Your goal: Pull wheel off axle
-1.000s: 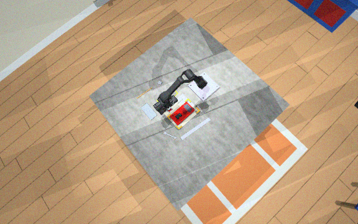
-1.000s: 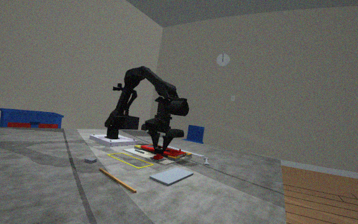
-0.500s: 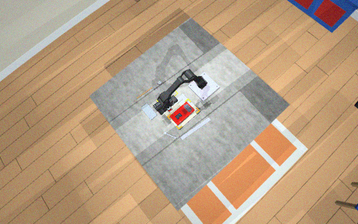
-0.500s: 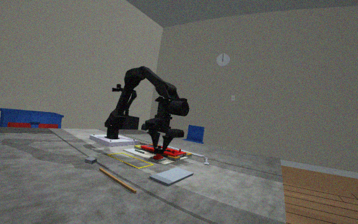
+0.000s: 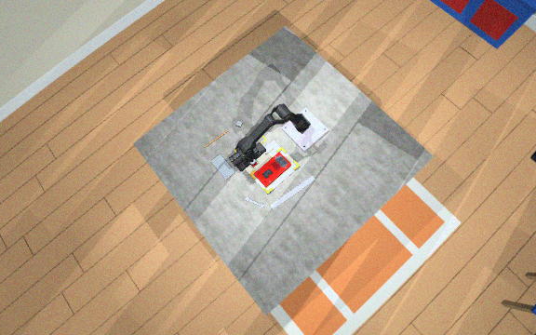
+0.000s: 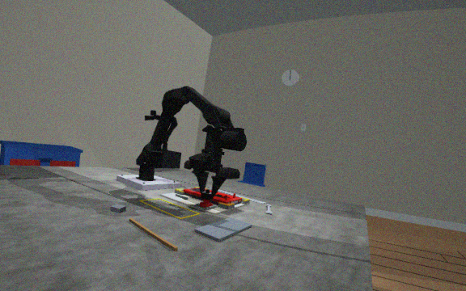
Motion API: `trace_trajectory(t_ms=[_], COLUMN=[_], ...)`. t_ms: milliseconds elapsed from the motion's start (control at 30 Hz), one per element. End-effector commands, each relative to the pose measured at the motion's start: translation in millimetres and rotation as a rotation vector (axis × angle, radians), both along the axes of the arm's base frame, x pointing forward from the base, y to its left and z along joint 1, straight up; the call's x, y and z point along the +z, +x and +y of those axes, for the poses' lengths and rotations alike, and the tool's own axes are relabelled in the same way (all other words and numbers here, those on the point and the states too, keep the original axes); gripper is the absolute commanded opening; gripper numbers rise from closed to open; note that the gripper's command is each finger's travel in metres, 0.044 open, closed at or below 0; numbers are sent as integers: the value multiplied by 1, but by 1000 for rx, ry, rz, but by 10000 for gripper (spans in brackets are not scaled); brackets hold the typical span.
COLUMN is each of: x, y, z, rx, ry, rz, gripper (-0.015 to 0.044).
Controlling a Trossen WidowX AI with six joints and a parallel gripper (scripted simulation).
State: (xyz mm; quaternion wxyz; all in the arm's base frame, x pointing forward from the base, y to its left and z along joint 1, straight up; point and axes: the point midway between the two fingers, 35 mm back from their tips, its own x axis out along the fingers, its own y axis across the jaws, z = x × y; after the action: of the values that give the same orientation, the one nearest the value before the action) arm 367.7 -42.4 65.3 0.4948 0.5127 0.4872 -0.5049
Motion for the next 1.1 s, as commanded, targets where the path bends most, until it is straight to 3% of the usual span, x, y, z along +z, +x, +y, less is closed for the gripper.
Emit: trace_trajectory(t_ms=[0,1067], x=[10,21], y=[0,-1], z=[0,0], rx=[0,0], ry=[0,0], rz=[-8,-7], gripper=[0,0])
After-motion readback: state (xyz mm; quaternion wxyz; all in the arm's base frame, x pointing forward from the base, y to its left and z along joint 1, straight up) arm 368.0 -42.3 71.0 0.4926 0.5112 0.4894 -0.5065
